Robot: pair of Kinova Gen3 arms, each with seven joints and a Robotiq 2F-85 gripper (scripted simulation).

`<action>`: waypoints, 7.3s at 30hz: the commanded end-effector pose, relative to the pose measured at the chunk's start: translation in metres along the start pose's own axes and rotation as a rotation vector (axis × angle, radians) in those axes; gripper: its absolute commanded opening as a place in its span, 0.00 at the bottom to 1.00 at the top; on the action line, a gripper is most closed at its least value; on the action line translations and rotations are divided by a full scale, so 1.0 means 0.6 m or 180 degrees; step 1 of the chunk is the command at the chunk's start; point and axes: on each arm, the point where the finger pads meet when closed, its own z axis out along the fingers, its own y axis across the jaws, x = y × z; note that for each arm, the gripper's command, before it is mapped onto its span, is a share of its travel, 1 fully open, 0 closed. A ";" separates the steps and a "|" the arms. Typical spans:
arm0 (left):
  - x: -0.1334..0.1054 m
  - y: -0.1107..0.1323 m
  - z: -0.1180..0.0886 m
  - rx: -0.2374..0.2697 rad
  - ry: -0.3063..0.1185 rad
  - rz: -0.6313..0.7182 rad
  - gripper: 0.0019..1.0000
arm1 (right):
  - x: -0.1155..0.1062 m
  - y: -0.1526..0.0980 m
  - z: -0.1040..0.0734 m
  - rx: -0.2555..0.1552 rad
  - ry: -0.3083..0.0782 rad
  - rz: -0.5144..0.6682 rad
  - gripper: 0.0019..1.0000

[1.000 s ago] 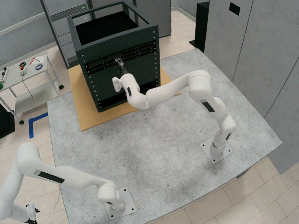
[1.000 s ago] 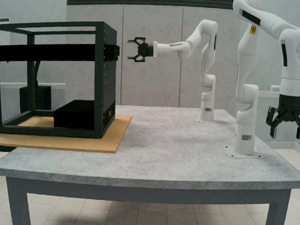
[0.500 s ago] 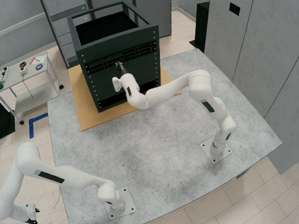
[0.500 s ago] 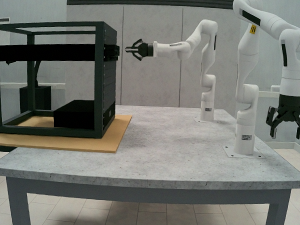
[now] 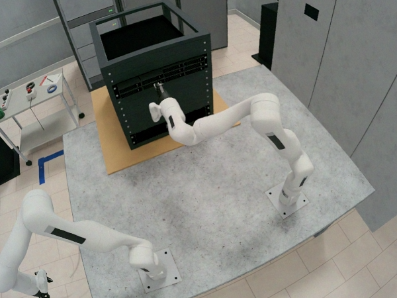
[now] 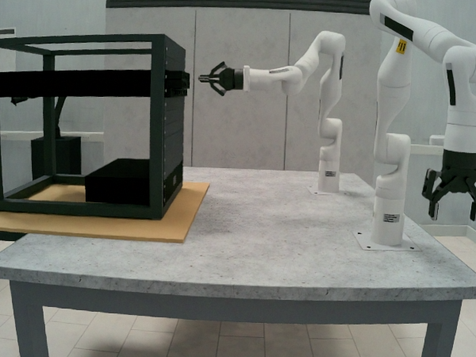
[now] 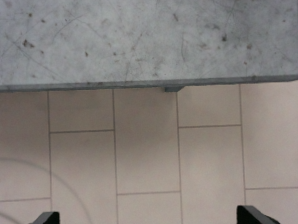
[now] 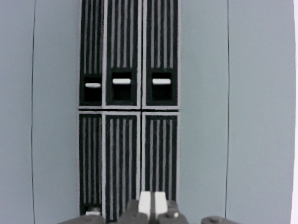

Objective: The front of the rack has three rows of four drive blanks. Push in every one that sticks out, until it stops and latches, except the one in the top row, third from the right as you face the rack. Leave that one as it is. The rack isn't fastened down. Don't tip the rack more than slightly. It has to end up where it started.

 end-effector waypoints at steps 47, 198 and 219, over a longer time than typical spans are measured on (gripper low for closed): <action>-0.003 0.000 -0.003 0.0020 -0.0033 -0.0043 1.00 | 0.011 -0.036 0.048 -0.0022 0.0022 0.0036 0.10; -0.003 0.000 -0.003 0.0020 -0.0033 -0.0043 1.00 | 0.006 -0.040 0.113 -0.0012 0.0014 0.0025 0.10; -0.003 0.000 -0.003 0.0020 -0.0033 -0.0043 1.00 | 0.005 -0.040 0.118 -0.0012 0.0014 0.0024 0.10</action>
